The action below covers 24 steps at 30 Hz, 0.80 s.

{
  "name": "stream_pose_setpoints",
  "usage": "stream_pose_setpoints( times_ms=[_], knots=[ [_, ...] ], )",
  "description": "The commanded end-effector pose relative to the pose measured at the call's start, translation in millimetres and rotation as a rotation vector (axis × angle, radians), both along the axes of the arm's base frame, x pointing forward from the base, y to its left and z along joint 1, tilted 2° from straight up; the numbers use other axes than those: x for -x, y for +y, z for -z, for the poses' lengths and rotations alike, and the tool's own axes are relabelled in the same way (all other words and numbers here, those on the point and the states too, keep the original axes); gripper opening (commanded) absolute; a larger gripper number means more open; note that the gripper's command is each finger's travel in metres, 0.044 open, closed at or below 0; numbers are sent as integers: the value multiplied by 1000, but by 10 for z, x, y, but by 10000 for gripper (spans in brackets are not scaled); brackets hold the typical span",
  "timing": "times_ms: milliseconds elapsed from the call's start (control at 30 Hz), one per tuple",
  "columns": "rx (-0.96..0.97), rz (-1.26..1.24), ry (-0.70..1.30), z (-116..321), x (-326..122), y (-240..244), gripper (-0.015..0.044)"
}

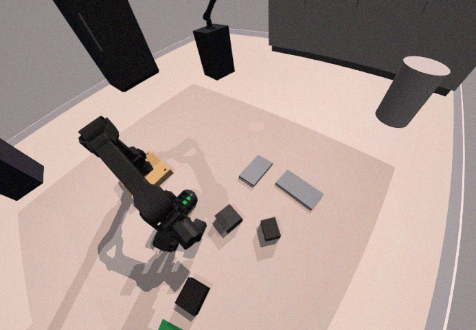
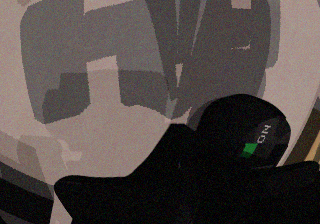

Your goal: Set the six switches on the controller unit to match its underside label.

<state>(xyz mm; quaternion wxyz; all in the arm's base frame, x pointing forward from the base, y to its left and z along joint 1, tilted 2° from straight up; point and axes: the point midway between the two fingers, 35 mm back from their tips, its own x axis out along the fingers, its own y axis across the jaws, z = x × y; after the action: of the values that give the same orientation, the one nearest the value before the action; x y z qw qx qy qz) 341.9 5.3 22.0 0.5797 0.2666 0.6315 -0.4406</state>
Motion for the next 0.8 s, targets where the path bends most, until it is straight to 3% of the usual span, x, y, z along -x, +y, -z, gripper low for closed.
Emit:
stream_pose_setpoints(
  times_ms=[0,767],
  knots=[
    [4,-3,35,45,104,-27,0],
    [2,2,5,2,88,-37,0]
  ],
)
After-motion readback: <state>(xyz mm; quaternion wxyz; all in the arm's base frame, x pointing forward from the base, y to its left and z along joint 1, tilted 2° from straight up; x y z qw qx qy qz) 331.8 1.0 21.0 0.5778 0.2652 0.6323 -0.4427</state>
